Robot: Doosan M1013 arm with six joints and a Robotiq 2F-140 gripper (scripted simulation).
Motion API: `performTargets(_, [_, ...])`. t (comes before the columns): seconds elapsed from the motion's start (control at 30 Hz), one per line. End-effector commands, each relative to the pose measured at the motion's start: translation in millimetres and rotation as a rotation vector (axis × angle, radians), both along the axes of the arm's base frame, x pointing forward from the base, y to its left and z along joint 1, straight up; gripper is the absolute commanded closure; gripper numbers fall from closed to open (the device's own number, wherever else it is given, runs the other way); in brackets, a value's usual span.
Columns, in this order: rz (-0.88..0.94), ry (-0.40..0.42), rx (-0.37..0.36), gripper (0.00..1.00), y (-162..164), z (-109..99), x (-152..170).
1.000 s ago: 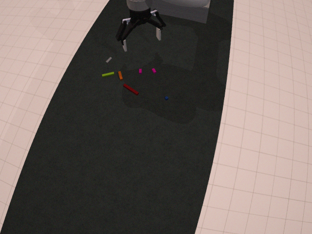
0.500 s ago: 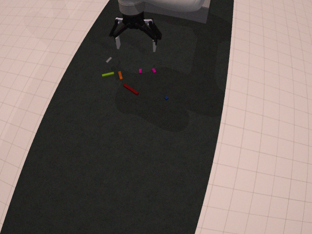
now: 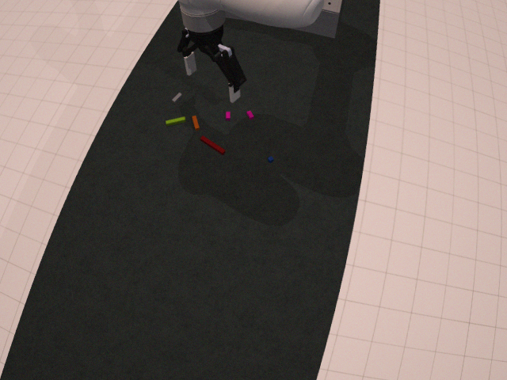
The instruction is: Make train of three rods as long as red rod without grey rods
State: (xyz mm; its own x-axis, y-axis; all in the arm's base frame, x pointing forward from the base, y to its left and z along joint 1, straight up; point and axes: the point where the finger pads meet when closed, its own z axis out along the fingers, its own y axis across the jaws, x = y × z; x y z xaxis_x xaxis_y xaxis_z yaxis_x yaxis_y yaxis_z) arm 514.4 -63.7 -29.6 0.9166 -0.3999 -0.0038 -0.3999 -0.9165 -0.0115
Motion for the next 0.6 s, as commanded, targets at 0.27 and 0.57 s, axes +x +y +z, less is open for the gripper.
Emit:
performTargets(0.27, [-0.352, 0.007, -0.017, 0.00, -9.3, -0.4, 17.2])
performTargets(0.57, [-0.352, 0.007, -0.017, 0.00, -9.3, -0.4, 17.2])
